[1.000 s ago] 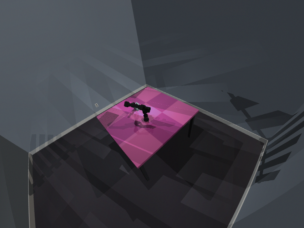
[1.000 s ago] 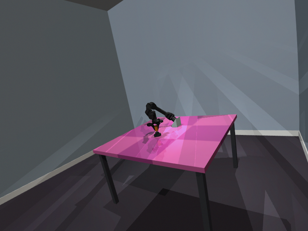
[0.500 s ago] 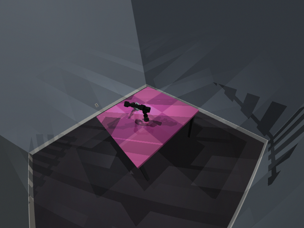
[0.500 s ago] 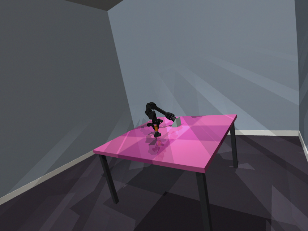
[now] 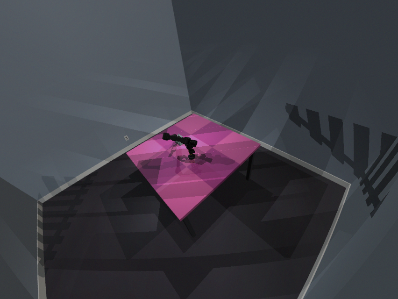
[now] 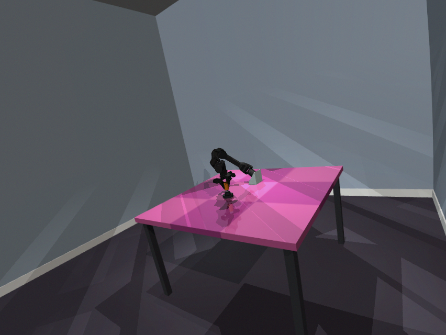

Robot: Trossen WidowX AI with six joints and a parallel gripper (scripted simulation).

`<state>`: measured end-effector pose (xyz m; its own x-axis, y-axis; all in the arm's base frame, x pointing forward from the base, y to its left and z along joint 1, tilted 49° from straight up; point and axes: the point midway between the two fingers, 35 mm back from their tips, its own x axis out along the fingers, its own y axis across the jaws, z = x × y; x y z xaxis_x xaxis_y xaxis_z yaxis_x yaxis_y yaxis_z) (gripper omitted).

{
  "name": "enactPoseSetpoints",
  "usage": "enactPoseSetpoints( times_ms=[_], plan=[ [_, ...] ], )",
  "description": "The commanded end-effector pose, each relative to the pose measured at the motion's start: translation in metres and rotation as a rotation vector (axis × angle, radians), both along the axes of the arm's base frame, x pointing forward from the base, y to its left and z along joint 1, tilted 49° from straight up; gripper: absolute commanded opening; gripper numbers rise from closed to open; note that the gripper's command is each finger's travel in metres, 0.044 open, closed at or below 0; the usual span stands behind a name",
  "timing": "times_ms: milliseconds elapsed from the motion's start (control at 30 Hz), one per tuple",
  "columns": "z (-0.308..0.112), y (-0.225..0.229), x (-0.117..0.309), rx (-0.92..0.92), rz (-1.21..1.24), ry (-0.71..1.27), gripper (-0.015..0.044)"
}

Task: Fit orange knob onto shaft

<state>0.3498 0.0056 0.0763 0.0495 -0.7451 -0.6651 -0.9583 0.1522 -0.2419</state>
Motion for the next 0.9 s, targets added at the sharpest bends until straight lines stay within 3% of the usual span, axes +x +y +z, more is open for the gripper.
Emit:
enactPoseSetpoints(
  times_ms=[0, 867],
  plan=[
    [0.0004, 0.0010, 0.0015, -0.002, 0.031, 0.026, 0.0000],
    [-0.0013, -0.0031, -0.0004, -0.002, 0.031, 0.026, 0.0000]
  ],
)
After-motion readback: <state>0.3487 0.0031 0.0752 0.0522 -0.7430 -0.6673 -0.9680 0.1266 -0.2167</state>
